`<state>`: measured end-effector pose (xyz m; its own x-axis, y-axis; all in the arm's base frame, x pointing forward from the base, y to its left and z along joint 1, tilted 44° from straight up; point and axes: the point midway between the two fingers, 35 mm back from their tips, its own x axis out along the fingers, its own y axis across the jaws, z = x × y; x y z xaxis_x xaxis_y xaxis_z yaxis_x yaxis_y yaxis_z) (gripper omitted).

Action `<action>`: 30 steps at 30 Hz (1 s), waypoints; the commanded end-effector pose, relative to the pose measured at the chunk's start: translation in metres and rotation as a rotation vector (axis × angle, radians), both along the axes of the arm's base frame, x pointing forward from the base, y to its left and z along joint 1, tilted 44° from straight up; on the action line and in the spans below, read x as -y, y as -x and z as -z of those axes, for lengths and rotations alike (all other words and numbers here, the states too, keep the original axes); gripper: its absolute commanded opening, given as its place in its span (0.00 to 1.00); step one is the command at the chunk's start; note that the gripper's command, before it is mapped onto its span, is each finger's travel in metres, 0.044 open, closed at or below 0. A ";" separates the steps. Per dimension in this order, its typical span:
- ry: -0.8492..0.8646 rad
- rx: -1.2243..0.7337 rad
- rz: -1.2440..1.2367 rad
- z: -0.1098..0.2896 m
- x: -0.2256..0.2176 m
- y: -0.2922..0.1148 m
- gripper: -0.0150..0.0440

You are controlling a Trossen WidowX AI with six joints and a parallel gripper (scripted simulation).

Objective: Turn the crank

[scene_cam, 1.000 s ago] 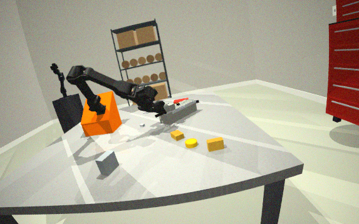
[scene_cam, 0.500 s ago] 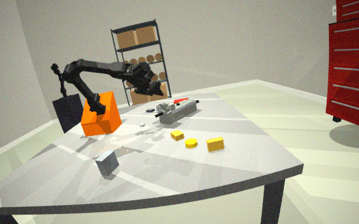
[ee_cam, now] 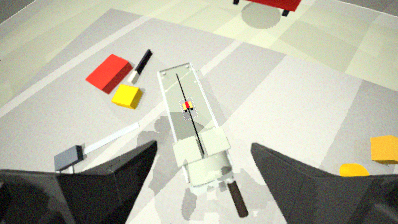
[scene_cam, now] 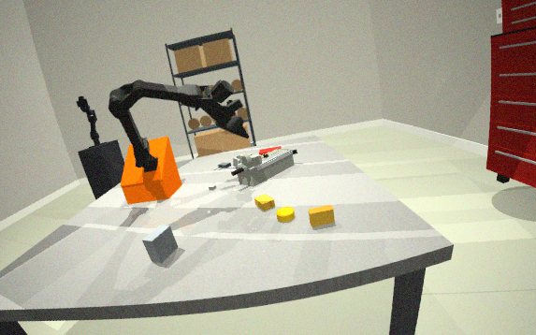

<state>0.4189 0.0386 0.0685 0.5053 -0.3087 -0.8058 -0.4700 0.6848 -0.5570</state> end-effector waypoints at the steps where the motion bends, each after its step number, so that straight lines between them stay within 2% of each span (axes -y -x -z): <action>1: 0.021 0.082 0.128 0.022 -0.021 -0.003 1.00; 9: 0.032 0.254 0.285 0.045 -0.052 -0.003 1.00; 18: 0.034 0.255 0.284 0.084 -0.015 -0.003 1.00; 30: 0.034 0.255 0.284 0.085 -0.014 -0.003 1.00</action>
<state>0.4234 0.0530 -0.0127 0.5813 -0.4921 -0.6480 -0.0968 0.7490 -0.6555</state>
